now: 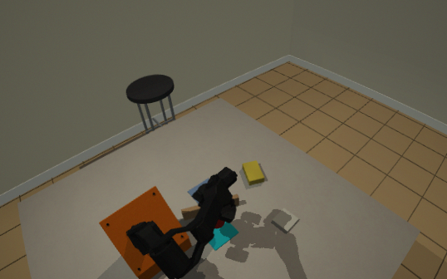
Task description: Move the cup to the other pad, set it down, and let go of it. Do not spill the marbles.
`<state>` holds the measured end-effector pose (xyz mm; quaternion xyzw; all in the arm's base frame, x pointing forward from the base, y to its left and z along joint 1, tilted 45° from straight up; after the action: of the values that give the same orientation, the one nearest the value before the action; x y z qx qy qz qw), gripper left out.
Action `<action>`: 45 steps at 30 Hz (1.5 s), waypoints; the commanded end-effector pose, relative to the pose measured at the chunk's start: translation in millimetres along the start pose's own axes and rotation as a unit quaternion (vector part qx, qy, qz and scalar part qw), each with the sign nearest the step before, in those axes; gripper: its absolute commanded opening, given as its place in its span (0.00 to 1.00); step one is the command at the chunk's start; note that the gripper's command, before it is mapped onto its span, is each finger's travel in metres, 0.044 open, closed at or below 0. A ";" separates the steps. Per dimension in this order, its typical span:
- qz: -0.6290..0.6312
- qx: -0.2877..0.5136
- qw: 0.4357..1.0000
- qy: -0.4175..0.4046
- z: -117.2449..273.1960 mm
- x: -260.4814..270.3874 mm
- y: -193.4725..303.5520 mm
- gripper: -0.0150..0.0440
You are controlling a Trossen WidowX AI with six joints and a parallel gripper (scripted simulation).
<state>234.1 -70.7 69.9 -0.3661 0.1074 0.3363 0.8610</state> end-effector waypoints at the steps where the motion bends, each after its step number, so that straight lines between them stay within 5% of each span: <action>1: 0.004 0.000 1.000 0.004 -5.9 -1.4 1.6 0.25; 45: 0.004 -0.001 1.000 0.005 -57.5 -5.1 1.3 0.25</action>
<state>236.0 -110.6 35.1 -0.3708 0.1078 0.3351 0.8594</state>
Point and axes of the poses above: the point midway between the two fingers, 35 mm back from their tips, its own z axis back along the fingers, its own x axis across the jaws, y = z × x, the point moved 1 cm from there along z, back along the fingers, and after that the axes turned 13 degrees about z, right-handed, at the moved point
